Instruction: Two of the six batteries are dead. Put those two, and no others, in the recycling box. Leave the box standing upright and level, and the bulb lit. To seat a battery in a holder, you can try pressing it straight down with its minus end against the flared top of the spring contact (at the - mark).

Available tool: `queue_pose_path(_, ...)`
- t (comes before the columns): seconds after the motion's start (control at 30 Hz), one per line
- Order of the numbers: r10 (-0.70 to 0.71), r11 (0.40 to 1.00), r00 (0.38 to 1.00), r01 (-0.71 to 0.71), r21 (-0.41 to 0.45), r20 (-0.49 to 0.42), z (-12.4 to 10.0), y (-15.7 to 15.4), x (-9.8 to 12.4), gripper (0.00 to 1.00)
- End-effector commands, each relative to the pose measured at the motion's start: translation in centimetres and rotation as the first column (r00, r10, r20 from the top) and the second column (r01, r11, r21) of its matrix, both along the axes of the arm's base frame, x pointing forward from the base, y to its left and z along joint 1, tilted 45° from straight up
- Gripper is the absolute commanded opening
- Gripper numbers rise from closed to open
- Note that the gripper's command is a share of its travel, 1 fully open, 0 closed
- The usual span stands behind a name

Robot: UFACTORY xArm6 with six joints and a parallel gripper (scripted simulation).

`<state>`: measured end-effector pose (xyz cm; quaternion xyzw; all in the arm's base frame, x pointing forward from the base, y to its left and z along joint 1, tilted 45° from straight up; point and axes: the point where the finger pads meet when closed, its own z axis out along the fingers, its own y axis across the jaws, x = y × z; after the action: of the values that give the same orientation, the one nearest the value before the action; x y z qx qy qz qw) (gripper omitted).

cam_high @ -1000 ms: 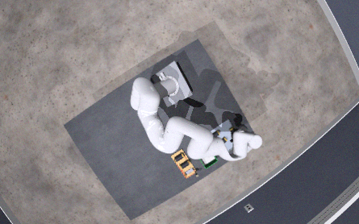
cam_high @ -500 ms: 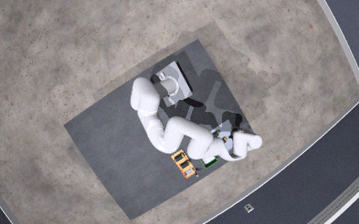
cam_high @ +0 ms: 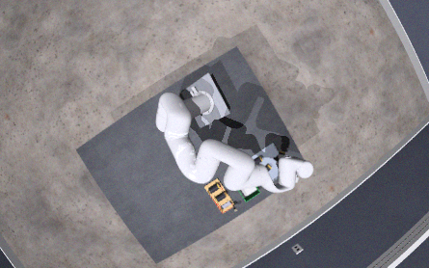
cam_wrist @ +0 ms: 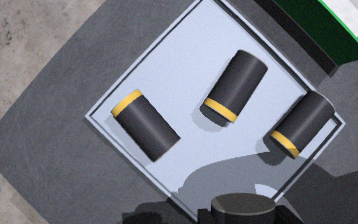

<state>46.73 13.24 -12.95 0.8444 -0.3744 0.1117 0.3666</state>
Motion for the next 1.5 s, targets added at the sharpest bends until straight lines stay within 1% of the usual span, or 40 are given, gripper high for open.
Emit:
queue_pose_path(0.0, -0.125, 0.992, 0.981, 0.127, -0.006, 0.145, 0.13, 0.18, 0.15, 0.28)
queue_pose_path(0.07, -0.125, 0.992, 0.981, 0.127, -0.006, 0.145, 0.13, 0.18, 0.15, 0.28)
queue_pose_path(0.17, -0.195, 0.980, 0.956, 0.200, -0.002, 0.218, 0.13, 0.18, 0.15, 0.28)
queue_pose_path(0.37, -0.310, 0.946, 0.888, 0.323, 0.019, 0.339, 0.13, 0.18, 0.15, 0.28)
queue_pose_path(0.57, -0.389, 0.911, 0.817, 0.410, 0.045, 0.425, 0.13, 0.18, 0.15, 0.28)
queue_pose_path(0.63, -0.389, 0.911, 0.817, 0.410, 0.045, 0.425, 0.13, 0.18, 0.15, 0.28)
queue_pose_path(0.83, -0.437, 0.883, 0.762, 0.464, 0.067, 0.479, 0.13, 0.18, 0.15, 0.28)
queue_pose_path(1.0, -0.458, 0.869, 0.734, 0.488, 0.079, 0.502, 0.13, 0.18, 0.15, 0.28)
queue_pose_path(1.13, -0.465, 0.864, 0.723, 0.497, 0.083, 0.511, 0.13, 0.18, 0.15, 0.28)
queue_pose_path(1.47, -0.468, 0.862, 0.720, 0.500, 0.085, 0.513, 0.13, 0.18, 0.15, 0.28)
